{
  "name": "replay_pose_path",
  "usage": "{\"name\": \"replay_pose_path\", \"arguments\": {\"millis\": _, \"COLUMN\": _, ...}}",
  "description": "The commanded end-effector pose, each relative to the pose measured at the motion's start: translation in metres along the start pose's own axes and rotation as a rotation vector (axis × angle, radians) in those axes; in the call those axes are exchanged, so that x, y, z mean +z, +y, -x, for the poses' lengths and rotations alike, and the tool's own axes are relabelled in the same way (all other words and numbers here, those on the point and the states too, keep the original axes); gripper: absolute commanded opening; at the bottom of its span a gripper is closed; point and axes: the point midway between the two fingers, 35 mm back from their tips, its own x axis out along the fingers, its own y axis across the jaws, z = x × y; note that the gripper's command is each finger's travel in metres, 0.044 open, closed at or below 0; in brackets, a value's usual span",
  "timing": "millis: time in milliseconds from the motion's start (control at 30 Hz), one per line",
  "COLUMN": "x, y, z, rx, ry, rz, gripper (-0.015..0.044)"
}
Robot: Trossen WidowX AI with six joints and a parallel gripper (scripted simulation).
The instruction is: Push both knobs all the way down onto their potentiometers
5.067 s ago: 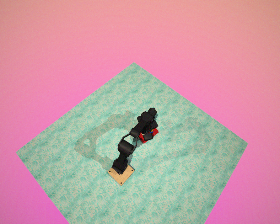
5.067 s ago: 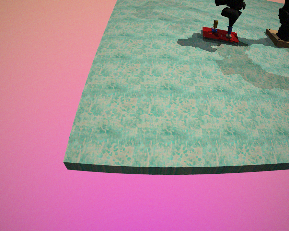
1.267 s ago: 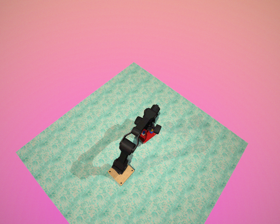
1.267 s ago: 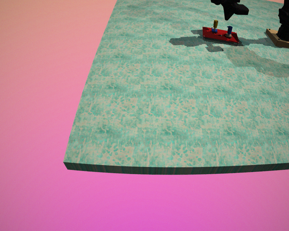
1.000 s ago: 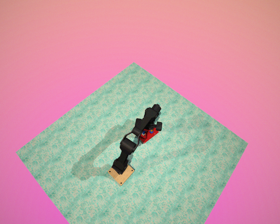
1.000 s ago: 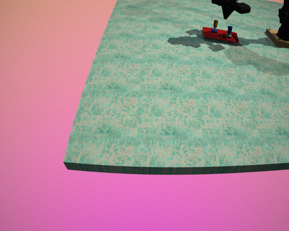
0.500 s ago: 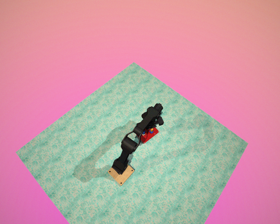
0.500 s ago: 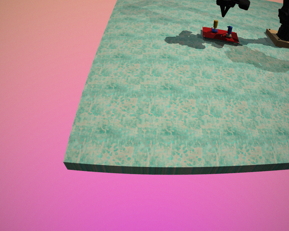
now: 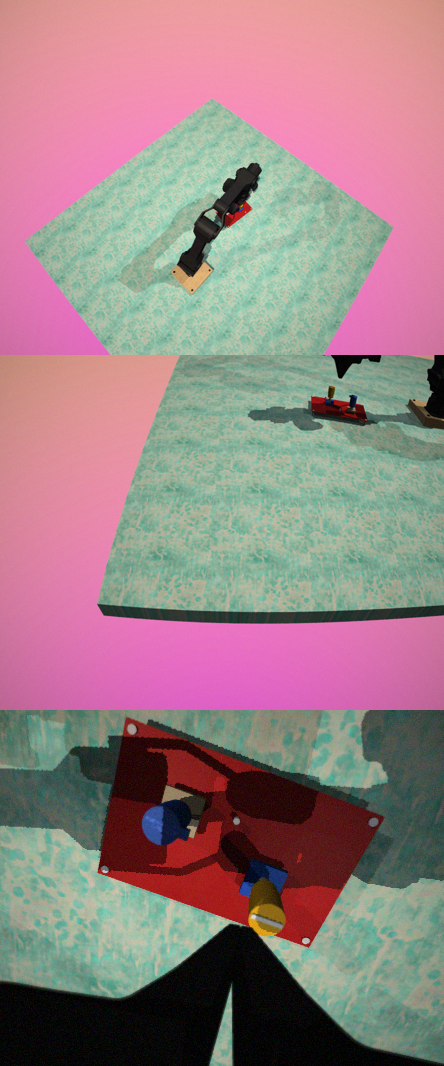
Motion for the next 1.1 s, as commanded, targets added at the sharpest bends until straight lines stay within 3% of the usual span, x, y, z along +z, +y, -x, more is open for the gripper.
{"name": "replay_pose_path", "arguments": {"millis": 0, "x": -0.001, "y": -0.003, "z": 0.001, "rx": 0.004, "ry": -0.007, "rz": 0.127, "gripper": 0.0}}
{"name": "replay_pose_path", "arguments": {"millis": 833, "x": -0.011, "y": -0.015, "z": 0.01, "rx": 0.002, "ry": -0.02, "rz": 0.985, "gripper": 0.0}}
{"name": "replay_pose_path", "arguments": {"millis": 1067, "x": -0.011, "y": -0.015, "z": 0.004, "rx": 0.002, "ry": -0.021, "rz": 1.008, "gripper": 0.0}}
